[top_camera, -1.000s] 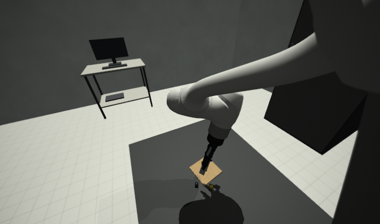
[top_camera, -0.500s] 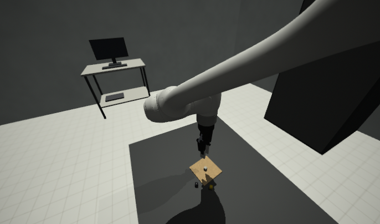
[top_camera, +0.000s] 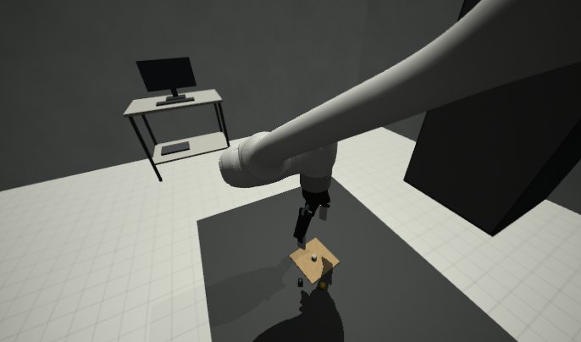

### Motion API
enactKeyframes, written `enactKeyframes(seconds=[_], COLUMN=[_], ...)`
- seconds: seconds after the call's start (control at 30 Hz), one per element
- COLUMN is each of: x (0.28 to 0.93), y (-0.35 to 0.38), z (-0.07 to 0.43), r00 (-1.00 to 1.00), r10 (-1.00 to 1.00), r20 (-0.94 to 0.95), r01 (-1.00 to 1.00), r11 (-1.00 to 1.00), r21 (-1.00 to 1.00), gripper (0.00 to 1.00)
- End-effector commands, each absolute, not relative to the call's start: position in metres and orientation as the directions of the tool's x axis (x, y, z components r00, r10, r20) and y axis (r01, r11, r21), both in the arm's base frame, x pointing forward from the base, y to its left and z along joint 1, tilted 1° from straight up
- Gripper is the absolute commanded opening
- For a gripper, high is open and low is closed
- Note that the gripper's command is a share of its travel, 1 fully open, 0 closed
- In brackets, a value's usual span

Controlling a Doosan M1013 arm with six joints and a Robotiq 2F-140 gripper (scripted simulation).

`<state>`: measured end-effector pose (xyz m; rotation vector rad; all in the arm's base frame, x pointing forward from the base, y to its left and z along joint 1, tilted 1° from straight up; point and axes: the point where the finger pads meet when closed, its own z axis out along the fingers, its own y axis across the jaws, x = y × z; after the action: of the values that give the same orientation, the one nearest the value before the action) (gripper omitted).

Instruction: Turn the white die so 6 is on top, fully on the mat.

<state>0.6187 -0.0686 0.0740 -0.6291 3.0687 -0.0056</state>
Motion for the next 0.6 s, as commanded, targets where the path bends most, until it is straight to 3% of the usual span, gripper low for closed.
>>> enactKeyframes(seconds=[0.0,0.57], x=[0.619,0.618], y=[-0.069,-0.068], z=[0.076,0.105], r00=[-0.919,-0.919], r10=[-0.393,-0.393], r20=[-0.008,-0.008], r01=[-0.393,-0.393], r11=[0.919,0.919], r21=[-0.005,-0.005], gripper=[1.00,1.00])
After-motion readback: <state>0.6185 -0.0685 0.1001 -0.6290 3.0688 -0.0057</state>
